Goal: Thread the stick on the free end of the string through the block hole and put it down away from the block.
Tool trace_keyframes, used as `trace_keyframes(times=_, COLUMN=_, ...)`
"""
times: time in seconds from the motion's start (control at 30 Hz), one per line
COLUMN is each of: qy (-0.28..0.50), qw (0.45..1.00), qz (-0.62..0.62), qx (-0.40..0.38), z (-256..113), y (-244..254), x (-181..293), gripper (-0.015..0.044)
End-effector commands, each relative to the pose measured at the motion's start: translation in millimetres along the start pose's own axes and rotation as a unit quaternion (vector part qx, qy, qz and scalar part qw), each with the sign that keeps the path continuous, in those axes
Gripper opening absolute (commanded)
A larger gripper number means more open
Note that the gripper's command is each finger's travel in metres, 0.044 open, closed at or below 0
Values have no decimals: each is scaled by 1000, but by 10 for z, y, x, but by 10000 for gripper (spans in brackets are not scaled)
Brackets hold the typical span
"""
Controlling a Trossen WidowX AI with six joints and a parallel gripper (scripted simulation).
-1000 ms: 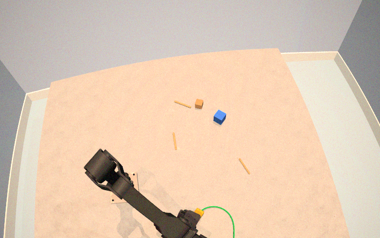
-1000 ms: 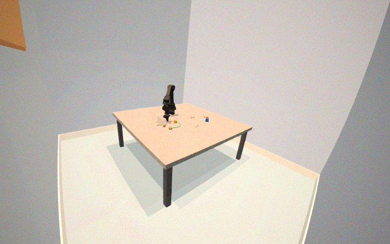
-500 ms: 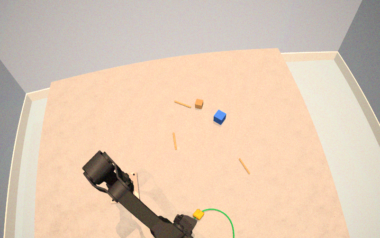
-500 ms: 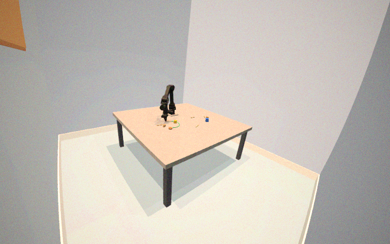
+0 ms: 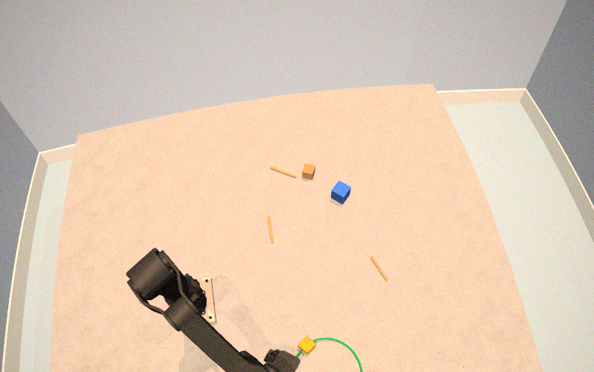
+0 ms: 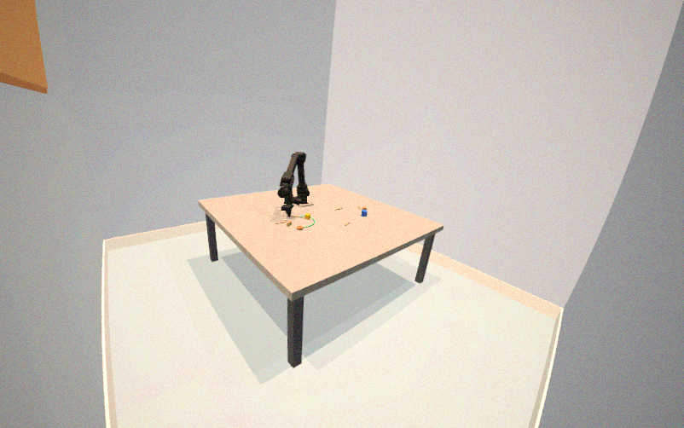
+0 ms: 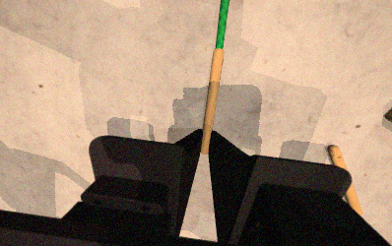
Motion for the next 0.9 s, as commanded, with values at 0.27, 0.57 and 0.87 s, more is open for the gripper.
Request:
trace_keyframes(times=0.27, qy=0, qw=1000, qz=0, qx=2, z=-394, y=-40, x=-23, gripper=210)
trace_keyframes(times=0.57, qy=3, qw=1000, qz=-3, qx=12, z=-779, y=-55, x=-49, gripper=263)
trace_keyframes(times=0.87, qy=2, qw=1000, qz=-3, qx=11, z=-1049, y=-50, x=-74, gripper=440)
Point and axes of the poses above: the point midway between the two fingers, 35 mm back from their tips, its own z axis out along the fingers, its own y axis across the jaws, x = y × z, the point moved 3 cm from there along -z, back along the fingers, and after that the axes turned 5 degrees about -z, right-handed, at the moved point
